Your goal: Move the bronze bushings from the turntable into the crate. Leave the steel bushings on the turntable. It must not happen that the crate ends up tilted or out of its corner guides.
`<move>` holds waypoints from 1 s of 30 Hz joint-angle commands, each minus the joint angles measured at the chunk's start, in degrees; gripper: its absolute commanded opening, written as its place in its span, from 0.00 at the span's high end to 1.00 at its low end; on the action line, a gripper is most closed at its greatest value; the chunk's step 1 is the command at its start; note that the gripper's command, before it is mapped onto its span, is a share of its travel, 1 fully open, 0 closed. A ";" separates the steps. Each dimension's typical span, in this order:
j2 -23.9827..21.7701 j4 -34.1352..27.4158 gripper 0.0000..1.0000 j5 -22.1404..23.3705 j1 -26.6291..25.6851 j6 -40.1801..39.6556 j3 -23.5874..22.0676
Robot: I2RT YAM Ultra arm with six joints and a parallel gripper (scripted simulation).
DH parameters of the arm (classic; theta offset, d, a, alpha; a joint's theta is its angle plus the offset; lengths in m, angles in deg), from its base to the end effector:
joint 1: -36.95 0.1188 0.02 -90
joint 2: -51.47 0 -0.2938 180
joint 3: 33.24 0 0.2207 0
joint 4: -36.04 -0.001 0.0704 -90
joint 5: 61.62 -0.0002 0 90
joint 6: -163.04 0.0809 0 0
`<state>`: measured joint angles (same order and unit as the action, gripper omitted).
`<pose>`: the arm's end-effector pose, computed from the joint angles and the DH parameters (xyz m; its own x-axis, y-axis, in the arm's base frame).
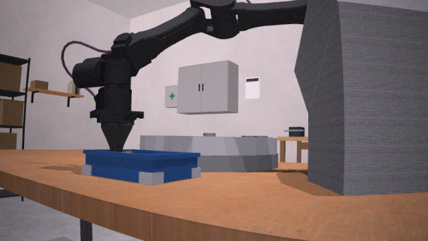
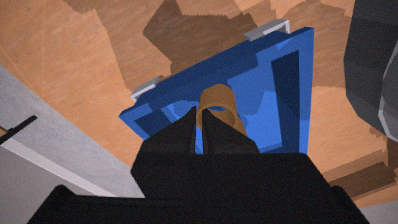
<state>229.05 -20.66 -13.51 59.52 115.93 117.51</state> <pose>0.5051 0.1525 -0.0982 -0.8194 0.2081 -0.5341 0.4660 0.7844 -0.4094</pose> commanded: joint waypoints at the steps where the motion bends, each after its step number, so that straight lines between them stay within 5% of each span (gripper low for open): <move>1: -1.13 -0.05 1.00 -0.43 2.33 -0.14 1.70; 20: -1.13 -0.05 1.00 -0.43 2.33 -0.14 1.70; 21: -1.13 -0.05 0.84 -0.43 2.33 -0.14 1.70; 30: -1.14 -0.01 0.84 -0.39 2.34 -0.13 1.69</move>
<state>229.03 -20.66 -13.53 59.54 115.93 117.53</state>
